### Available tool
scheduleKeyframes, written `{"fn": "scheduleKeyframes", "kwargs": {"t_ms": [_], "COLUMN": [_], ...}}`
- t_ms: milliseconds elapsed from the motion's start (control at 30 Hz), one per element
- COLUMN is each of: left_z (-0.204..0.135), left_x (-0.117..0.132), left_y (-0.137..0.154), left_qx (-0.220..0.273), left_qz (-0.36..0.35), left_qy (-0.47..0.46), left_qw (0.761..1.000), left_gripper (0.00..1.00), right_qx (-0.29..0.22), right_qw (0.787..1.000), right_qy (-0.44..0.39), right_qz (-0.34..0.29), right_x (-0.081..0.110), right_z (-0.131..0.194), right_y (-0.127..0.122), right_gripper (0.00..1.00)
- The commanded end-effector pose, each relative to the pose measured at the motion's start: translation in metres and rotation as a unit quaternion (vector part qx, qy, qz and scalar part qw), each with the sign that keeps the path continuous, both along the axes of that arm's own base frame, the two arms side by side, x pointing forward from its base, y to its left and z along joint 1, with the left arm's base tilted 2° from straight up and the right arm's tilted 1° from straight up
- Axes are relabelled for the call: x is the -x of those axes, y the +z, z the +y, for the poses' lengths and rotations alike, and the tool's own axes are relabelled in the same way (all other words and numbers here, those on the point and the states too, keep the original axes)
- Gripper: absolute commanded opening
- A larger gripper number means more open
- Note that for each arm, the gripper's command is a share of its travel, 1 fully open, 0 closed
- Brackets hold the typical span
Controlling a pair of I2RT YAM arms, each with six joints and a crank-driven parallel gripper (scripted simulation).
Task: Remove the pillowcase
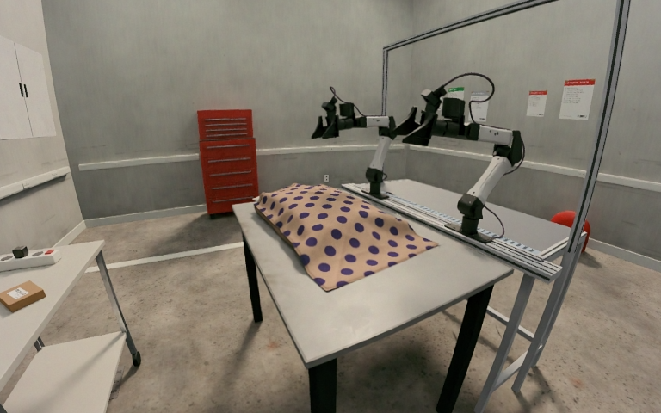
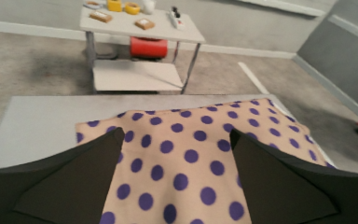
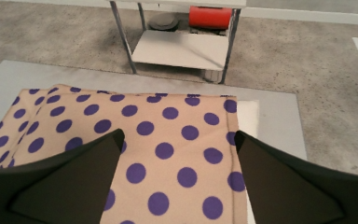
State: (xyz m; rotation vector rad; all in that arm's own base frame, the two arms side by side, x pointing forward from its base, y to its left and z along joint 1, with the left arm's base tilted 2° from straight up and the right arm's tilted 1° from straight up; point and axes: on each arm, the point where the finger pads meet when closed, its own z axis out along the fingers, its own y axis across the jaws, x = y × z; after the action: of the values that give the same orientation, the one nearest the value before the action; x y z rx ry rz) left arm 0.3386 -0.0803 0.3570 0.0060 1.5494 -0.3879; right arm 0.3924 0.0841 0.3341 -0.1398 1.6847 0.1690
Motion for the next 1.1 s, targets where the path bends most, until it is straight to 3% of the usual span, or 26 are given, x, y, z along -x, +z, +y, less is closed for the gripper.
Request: {"fn": "scheduleKeyframes", "kwargs": {"t_ms": [0,367,533,600,633,667,1067], "left_z": [0.011,0.083,0.088,0.073,0.073,0.073,0.085], "left_x": [-0.007,-0.044,-0.047,-0.039,-0.047,-0.048,-0.042], "left_y": [0.018,0.025,0.026,0.038,0.027,0.025,0.022], "left_qx": [-0.033,-0.133,-0.134,-0.113,-0.111,-0.111,-0.118], "left_qz": [-0.026,-0.027,-0.026,-0.043,-0.028,-0.026,-0.025], "left_qy": [0.021,0.136,0.142,0.116,0.116,0.116,0.136], "left_qw": [0.999,0.981,0.980,0.986,0.987,0.987,0.983], "left_gripper": [1.00,1.00,1.00,1.00,1.00,1.00,1.00], "right_qx": [0.004,0.012,0.013,0.009,0.005,0.004,0.010], "right_qw": [1.000,0.994,0.994,0.996,0.994,0.993,0.993], "right_qy": [0.001,-0.085,-0.093,-0.082,-0.089,-0.092,-0.100], "right_qz": [-0.008,-0.071,-0.064,-0.034,-0.064,-0.071,-0.066], "right_x": [-0.001,0.010,0.010,0.007,0.015,0.017,0.012], "right_z": [-0.005,-0.079,-0.085,-0.076,-0.079,-0.080,-0.086], "right_y": [-0.001,0.029,0.025,0.008,0.033,0.039,0.037], "right_gripper": [1.00,1.00,1.00,1.00,1.00,0.46,0.46]}}
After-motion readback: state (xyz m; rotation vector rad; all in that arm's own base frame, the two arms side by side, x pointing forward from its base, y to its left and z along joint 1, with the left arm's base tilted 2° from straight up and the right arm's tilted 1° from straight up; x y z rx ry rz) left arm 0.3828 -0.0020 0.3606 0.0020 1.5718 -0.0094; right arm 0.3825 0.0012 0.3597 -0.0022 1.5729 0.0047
